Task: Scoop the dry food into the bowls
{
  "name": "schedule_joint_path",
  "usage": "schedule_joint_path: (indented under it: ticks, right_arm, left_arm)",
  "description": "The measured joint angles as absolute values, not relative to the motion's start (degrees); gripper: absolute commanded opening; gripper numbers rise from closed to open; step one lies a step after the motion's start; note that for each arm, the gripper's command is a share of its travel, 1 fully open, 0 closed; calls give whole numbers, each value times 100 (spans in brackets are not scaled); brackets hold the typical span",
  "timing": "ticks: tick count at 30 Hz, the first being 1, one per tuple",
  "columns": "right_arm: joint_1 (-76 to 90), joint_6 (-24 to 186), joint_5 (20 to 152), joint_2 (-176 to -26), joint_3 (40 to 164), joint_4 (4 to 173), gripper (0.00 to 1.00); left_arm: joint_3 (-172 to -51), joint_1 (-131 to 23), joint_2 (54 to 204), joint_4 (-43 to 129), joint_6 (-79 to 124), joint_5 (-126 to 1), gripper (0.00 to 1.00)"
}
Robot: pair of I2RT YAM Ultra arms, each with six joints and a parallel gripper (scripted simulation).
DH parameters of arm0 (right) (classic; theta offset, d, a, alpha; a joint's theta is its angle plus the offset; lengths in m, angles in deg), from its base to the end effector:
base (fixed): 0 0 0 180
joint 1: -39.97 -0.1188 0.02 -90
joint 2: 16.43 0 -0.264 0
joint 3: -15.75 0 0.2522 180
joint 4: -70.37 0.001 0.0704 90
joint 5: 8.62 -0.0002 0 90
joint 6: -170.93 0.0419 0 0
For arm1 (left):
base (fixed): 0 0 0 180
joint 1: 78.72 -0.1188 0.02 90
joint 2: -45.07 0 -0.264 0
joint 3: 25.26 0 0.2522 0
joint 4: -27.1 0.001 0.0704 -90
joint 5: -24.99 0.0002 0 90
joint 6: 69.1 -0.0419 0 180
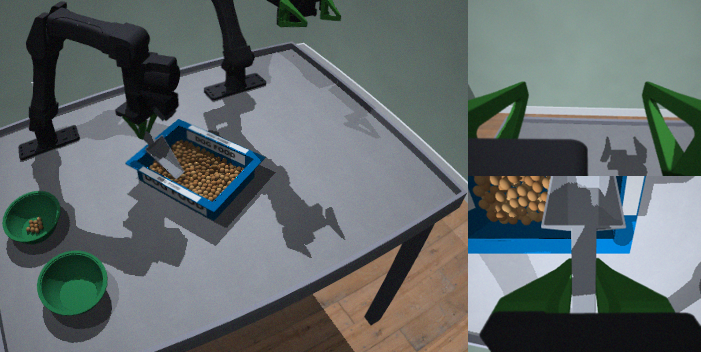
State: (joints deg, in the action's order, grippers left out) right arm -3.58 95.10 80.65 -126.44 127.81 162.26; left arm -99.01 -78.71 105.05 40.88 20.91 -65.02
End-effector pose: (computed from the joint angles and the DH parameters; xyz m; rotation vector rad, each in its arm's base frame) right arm 0.2624 0.2501 0.2636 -0.7945 3.0306 -0.0154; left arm 0.2452 0.0010 0.4072 -0.0001 1.5710 -0.0001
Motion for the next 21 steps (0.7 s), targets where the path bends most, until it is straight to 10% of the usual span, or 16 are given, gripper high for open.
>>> schedule_joint_path:
  ticks: [21]
  right_arm:
    - [-423, 9573, 8065, -12360, 12265, 16086, 0]
  left_arm:
    - [-9901, -7873, 10505, 4088, 2091, -6502, 100]
